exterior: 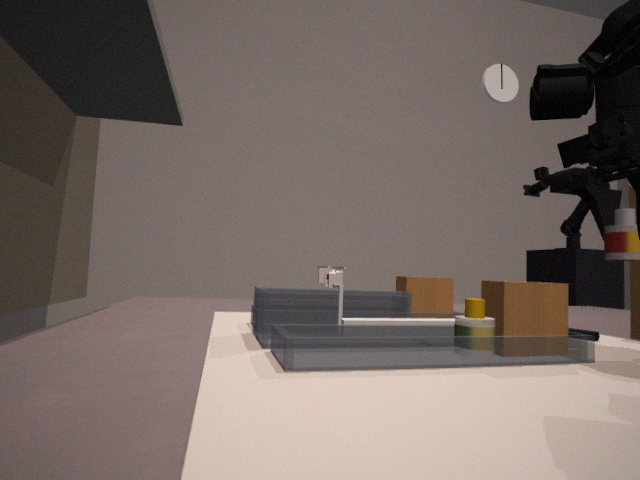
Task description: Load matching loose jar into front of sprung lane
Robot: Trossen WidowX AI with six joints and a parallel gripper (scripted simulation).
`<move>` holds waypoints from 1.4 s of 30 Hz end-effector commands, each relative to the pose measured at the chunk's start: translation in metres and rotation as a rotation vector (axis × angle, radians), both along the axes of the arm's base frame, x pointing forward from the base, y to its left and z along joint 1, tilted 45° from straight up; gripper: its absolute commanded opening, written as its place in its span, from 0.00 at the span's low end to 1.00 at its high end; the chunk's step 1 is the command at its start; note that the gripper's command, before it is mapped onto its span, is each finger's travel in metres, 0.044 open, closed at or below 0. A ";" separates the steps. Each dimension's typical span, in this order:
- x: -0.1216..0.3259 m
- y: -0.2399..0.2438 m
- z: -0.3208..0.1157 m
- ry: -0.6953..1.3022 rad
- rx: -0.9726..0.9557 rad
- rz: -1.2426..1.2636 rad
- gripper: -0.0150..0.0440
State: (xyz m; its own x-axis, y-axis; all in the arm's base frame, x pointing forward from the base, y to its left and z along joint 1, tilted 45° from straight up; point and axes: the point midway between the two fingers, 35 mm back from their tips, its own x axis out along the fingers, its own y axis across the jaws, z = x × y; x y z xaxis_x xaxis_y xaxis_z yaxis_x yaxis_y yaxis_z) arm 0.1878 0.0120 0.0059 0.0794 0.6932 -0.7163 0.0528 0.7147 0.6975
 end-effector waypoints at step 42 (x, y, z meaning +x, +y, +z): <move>0.109 0.011 -0.083 -0.022 -0.001 0.015 0.25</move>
State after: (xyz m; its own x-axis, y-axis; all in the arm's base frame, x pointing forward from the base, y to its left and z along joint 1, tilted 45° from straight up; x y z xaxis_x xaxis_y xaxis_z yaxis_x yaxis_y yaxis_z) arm 0.2958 0.0221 -0.0765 0.0795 0.6907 -0.7187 0.0233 0.7195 0.6941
